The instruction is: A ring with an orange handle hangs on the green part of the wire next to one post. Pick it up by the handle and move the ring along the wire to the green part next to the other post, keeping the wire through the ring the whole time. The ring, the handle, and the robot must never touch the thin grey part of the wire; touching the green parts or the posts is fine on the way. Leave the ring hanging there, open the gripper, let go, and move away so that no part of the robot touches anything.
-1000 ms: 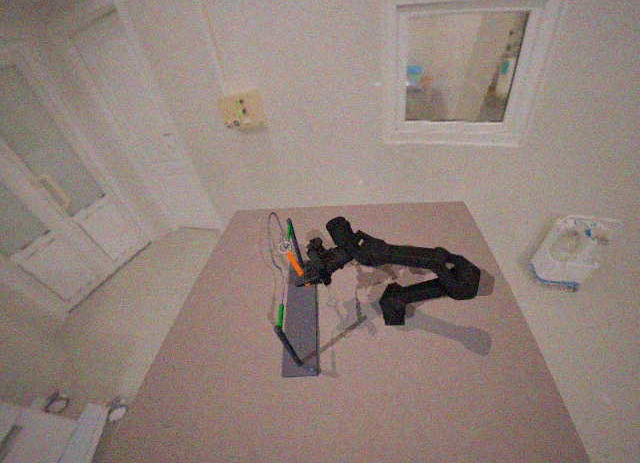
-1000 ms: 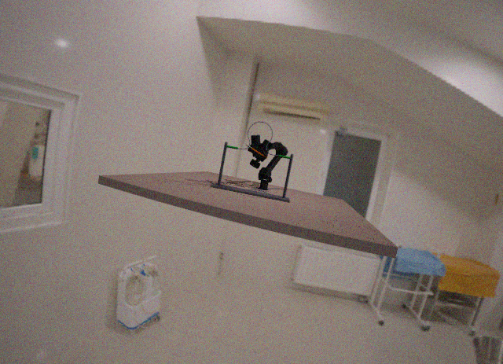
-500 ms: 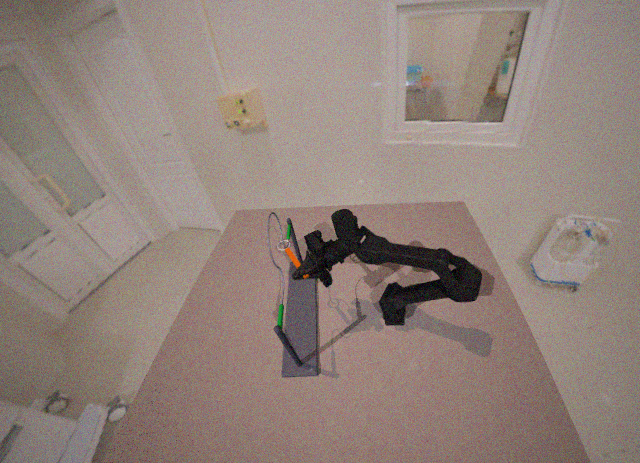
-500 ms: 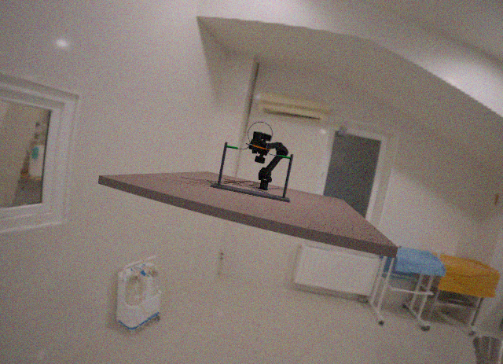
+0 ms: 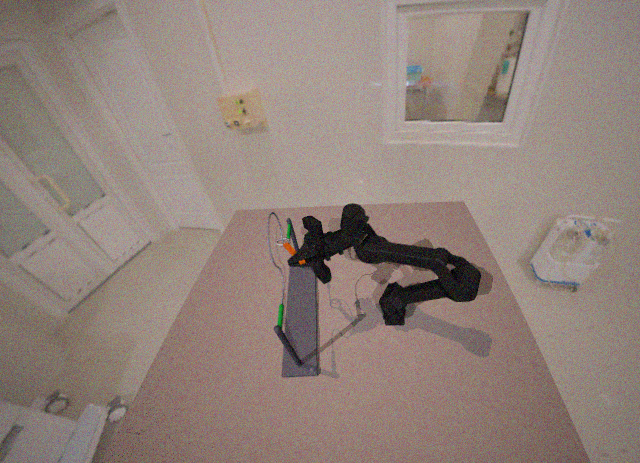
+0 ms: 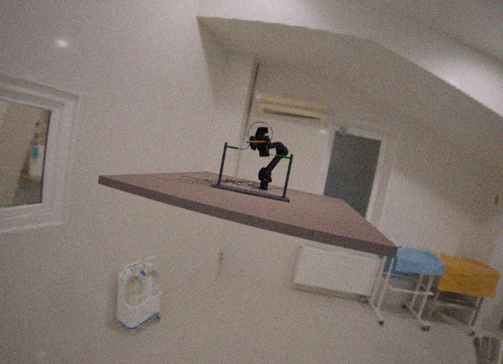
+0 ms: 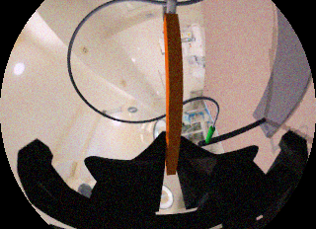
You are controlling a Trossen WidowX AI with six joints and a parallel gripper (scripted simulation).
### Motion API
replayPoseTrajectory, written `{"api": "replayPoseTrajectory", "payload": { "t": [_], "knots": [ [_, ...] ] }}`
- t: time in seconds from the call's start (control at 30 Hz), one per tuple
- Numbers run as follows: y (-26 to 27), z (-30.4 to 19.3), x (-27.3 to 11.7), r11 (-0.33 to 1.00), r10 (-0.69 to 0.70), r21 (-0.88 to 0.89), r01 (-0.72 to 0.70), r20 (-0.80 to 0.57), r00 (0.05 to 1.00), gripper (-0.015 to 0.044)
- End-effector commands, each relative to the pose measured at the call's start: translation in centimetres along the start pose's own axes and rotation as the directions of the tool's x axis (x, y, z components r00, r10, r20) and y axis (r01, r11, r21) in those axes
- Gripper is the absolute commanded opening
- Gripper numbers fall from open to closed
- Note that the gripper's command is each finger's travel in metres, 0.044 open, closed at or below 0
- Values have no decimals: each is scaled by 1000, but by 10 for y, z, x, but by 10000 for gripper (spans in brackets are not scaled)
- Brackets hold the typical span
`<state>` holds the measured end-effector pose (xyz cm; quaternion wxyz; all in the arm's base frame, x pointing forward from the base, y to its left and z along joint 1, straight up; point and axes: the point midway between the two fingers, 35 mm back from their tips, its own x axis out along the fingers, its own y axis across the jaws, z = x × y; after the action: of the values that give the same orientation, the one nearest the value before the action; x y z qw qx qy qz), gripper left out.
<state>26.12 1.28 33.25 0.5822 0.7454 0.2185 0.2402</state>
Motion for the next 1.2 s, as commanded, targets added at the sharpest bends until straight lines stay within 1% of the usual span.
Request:
{"api": "replayPoseTrajectory", "payload": {
  "t": [0.0,0.2,0.53,0.87,1.17],
  "knots": [
    [12,0,-1,998,32,54,-32,-2,999,-150],
    [26,1,-2,990,70,127,-69,-2,998,-150],
    [39,5,-5,982,89,170,-87,-1,996,-150],
    [44,6,-5,986,73,149,-71,-4,997,-150],
    [44,6,-5,997,25,78,-24,-6,1000,-150]
  ]
}}
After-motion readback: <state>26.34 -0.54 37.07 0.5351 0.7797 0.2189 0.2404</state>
